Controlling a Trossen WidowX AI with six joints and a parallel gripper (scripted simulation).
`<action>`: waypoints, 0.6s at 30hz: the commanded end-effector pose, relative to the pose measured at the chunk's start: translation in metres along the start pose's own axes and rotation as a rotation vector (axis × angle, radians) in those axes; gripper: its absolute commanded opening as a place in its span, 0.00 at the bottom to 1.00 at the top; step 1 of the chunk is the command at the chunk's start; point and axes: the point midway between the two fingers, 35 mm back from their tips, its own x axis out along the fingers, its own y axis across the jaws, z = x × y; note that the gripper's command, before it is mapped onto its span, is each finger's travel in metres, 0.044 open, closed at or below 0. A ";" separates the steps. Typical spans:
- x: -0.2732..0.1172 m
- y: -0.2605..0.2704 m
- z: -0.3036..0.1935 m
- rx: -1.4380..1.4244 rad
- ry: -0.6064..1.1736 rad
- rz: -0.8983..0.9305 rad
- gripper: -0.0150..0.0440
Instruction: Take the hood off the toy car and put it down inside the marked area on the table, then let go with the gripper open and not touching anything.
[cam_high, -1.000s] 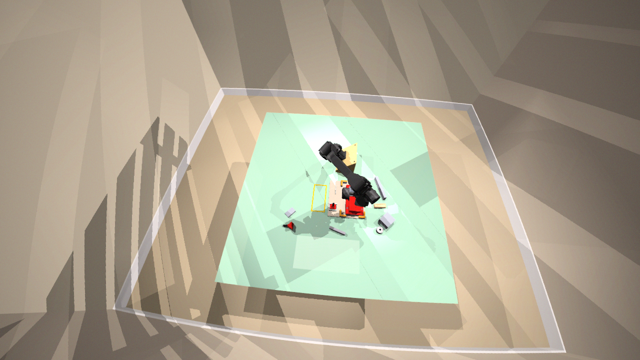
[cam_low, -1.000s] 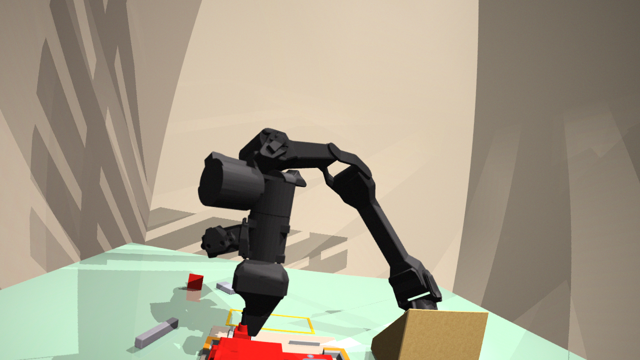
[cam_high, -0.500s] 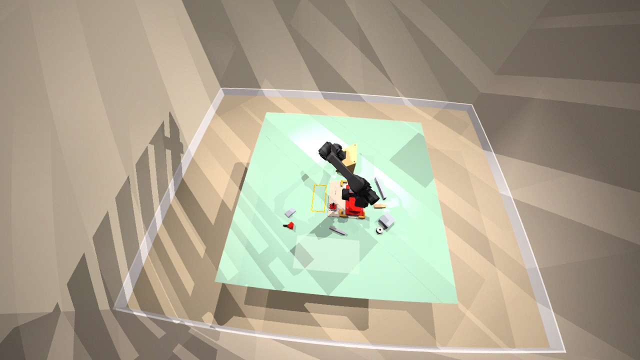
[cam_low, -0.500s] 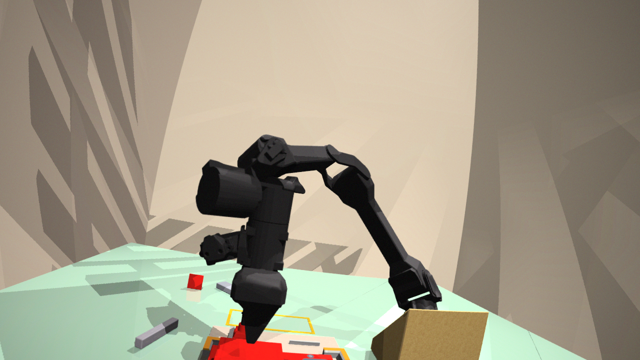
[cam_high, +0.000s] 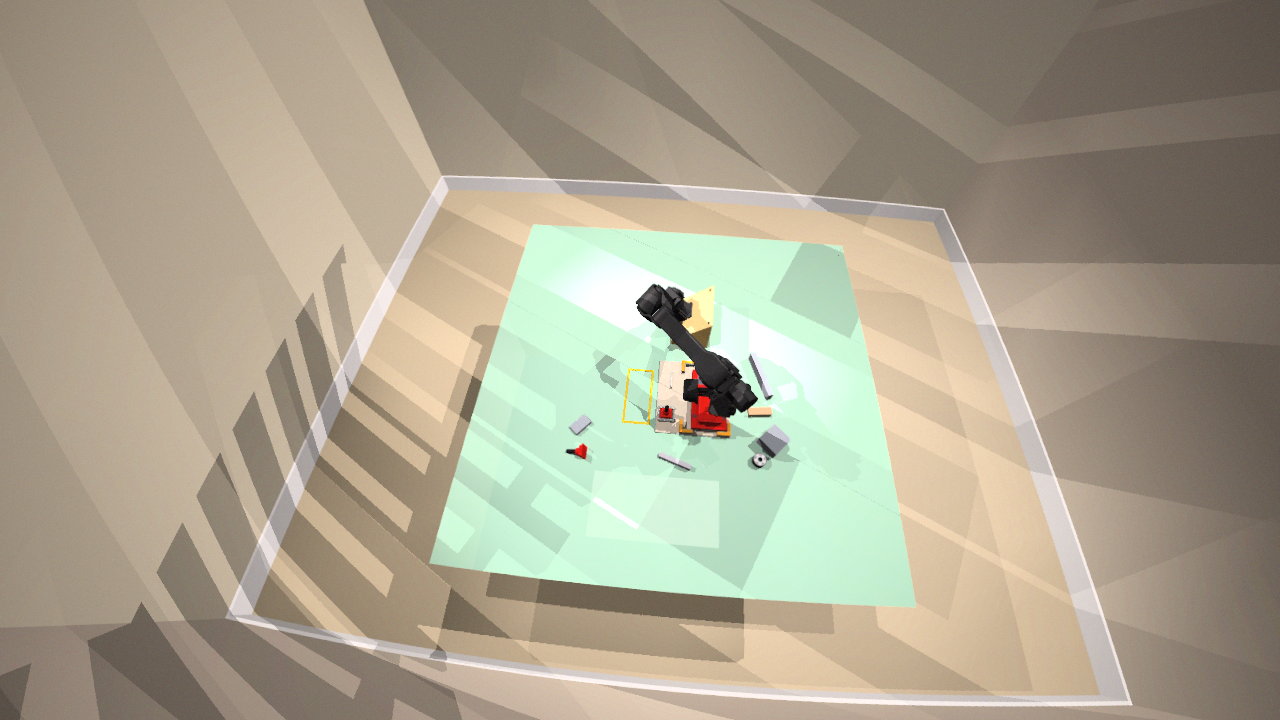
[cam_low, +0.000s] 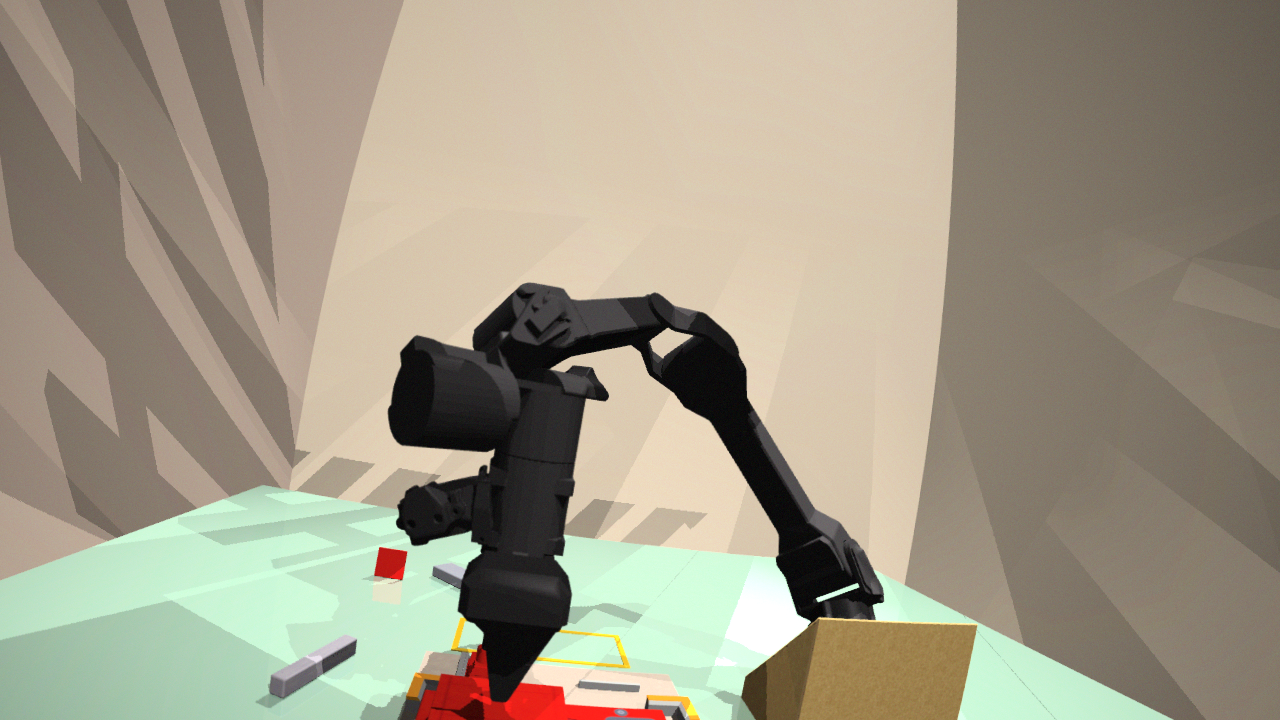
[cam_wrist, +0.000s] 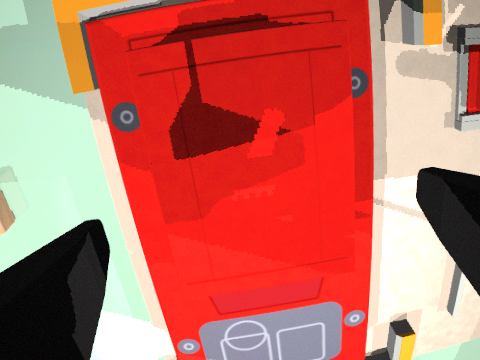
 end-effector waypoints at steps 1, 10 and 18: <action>0.004 0.000 -0.001 -0.009 0.000 -0.004 1.00; 0.010 -0.001 -0.001 -0.008 0.000 -0.005 1.00; 0.015 -0.001 -0.001 -0.008 0.000 -0.005 1.00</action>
